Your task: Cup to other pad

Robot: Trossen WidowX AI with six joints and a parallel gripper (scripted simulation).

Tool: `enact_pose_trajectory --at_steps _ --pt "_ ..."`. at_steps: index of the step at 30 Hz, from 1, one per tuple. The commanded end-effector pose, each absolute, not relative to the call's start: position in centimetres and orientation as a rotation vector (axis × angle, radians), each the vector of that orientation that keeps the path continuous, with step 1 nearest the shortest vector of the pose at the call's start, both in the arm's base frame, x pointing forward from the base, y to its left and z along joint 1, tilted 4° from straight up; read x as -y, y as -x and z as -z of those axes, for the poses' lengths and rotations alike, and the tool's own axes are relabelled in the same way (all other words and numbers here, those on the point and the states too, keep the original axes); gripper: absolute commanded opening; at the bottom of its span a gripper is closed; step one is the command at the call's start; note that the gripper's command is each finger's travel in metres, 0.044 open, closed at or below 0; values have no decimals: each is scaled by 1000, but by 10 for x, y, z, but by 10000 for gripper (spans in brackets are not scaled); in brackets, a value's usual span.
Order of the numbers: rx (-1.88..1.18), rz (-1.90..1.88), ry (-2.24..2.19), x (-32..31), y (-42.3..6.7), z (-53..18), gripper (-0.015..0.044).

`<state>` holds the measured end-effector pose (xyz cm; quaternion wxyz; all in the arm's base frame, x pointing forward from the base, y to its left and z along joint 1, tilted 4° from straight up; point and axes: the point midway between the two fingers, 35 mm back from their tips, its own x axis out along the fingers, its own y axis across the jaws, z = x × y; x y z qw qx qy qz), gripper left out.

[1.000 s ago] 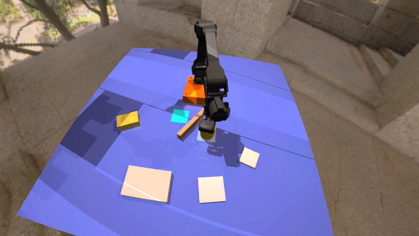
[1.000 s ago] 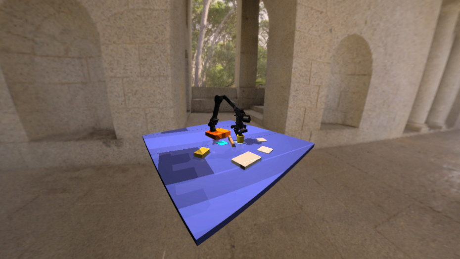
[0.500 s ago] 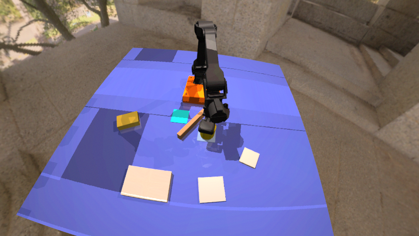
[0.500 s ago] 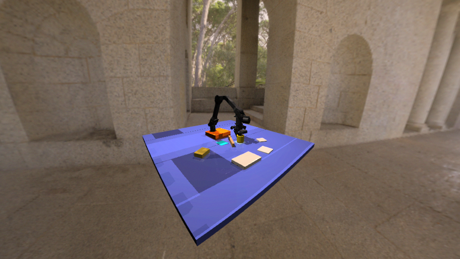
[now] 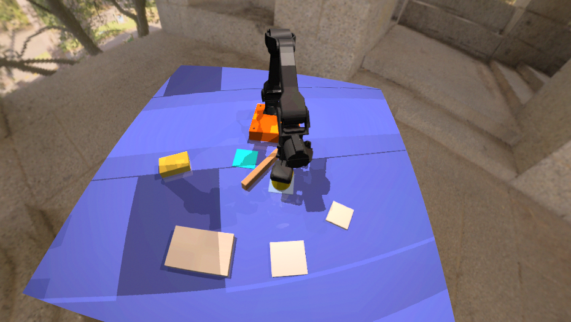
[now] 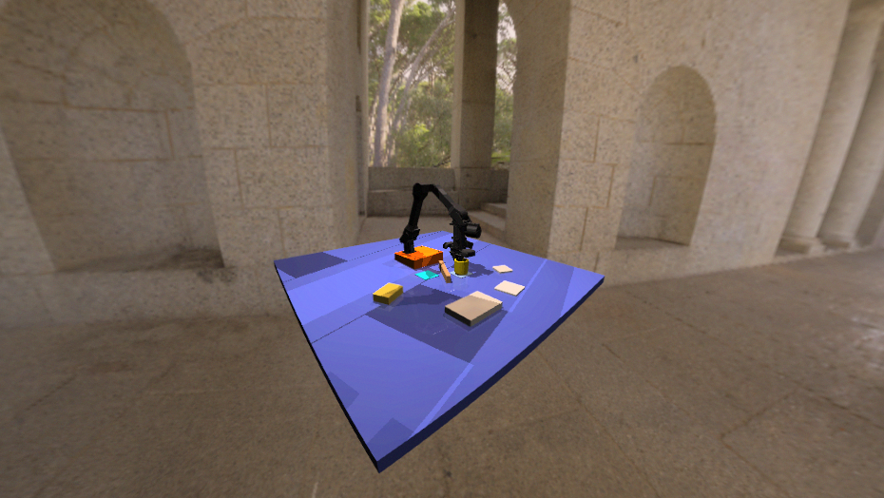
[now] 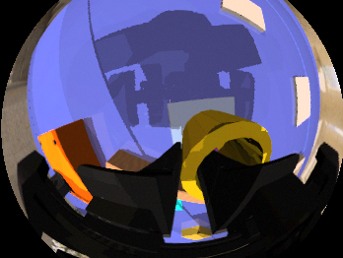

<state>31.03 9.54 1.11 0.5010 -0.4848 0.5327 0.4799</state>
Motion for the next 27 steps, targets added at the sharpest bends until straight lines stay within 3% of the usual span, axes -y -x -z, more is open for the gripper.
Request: enact_pose_trajectory --at_steps 1,18,27 --pt "-1287 -1160 1172 -95 -310 -11 0" --pt "-1287 -1163 1179 -97 -309 -71 0" --pt "-1288 -1169 1178 -97 -307 -69 0"
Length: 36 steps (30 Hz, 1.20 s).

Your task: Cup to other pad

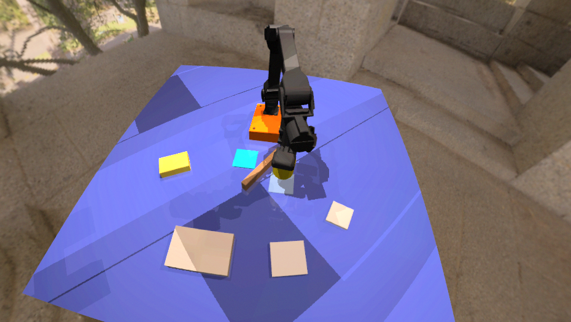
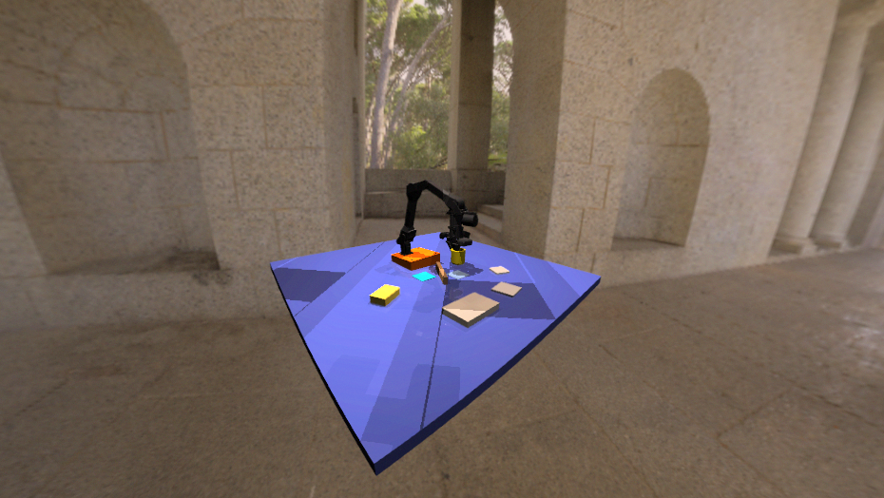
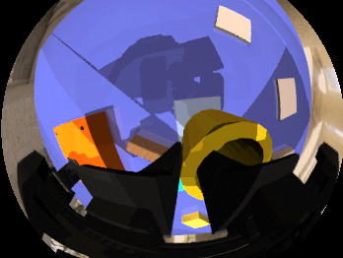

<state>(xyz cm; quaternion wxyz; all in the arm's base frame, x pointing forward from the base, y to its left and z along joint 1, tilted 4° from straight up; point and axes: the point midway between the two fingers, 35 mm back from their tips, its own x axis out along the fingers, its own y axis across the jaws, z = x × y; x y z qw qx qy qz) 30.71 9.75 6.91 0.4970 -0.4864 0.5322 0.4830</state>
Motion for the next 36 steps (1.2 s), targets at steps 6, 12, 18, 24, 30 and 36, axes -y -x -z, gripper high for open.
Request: enact_pose_trajectory --at_steps 6,12,18,24,30,36 --pt "-1288 -1169 1178 -97 -307 -69 0" --pt "-1288 -1169 1178 -96 -307 -69 0" --pt "-1289 -1167 1179 -87 -302 -70 0" --pt "-1290 -1164 1180 -74 -295 -71 0" --pt "-1291 -1163 1181 -59 -288 -72 0" --pt "-1292 -1162 1181 -45 -281 -74 0"
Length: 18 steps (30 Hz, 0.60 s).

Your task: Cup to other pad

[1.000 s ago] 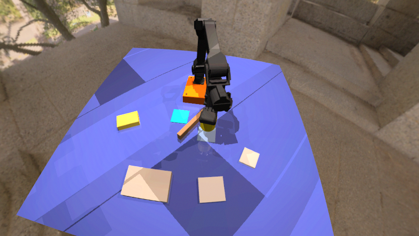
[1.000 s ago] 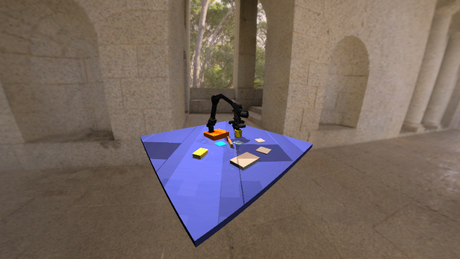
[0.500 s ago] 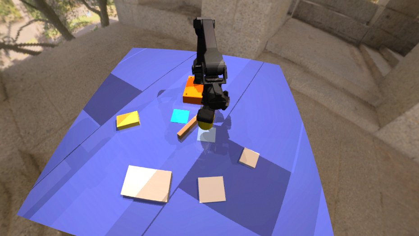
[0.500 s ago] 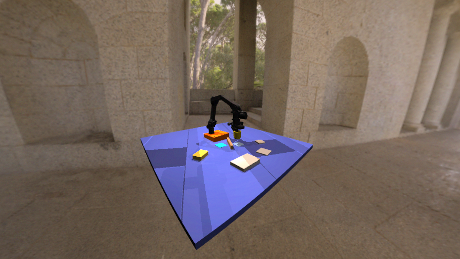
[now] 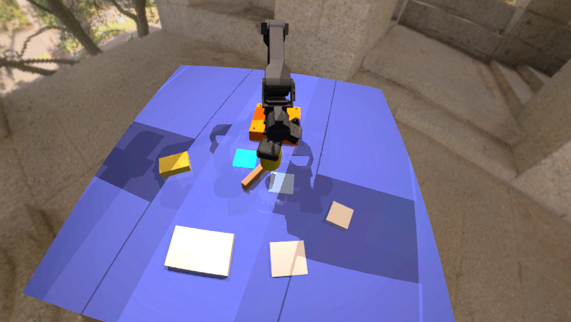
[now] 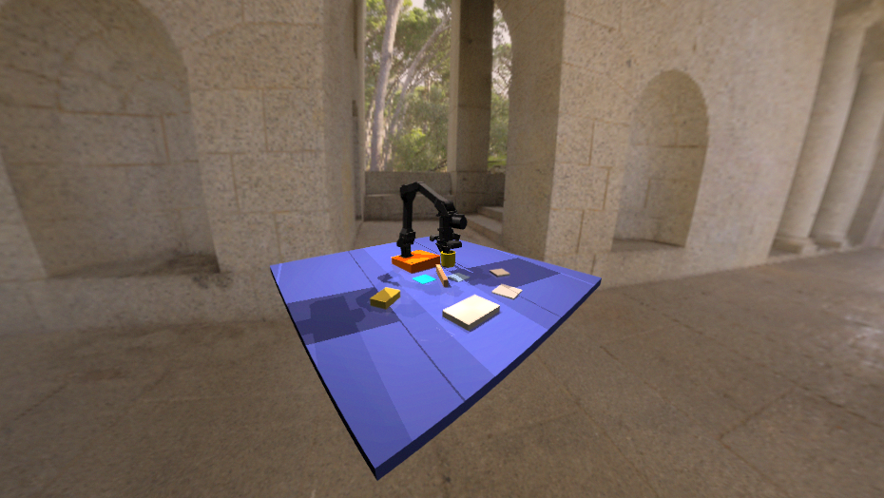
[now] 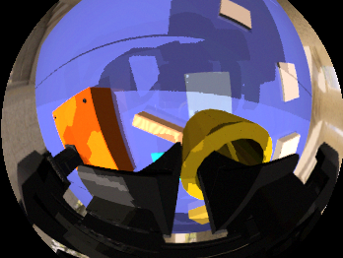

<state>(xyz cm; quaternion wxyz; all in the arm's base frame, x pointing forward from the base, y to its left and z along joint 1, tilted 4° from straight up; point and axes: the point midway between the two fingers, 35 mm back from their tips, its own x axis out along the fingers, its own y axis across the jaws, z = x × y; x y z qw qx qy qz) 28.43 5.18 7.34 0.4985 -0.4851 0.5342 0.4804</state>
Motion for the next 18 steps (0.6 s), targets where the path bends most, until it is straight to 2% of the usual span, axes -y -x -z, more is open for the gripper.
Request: enact_pose_trajectory --at_steps 1,18 --pt "-1292 -1162 1181 -43 -280 -74 0" --pt "-1295 -1161 1183 -6 -261 -77 0"
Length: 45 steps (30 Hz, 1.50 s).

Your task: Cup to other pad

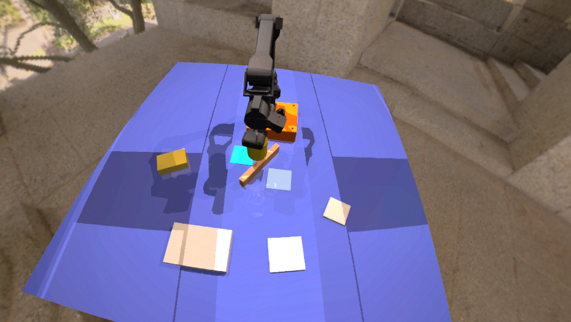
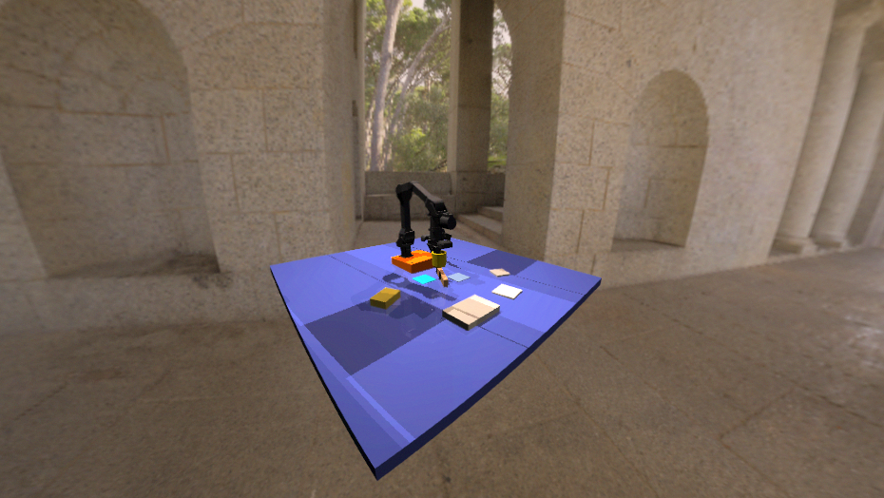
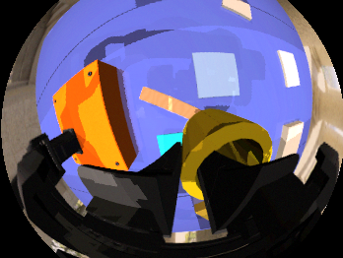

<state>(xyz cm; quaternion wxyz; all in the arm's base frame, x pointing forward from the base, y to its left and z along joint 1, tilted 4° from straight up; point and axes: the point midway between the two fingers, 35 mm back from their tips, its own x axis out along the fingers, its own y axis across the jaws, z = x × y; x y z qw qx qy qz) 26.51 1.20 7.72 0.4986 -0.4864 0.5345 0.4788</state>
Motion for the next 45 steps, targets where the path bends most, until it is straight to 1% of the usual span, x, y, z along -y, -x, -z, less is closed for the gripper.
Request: enact_pose_trajectory --at_steps 1,32,45 --pt "-1296 -1161 1183 -4 -260 -78 0" --pt "-1301 -1160 1186 51 -229 -82 0" --pt "-1301 -1160 1186 52 -229 -68 0"
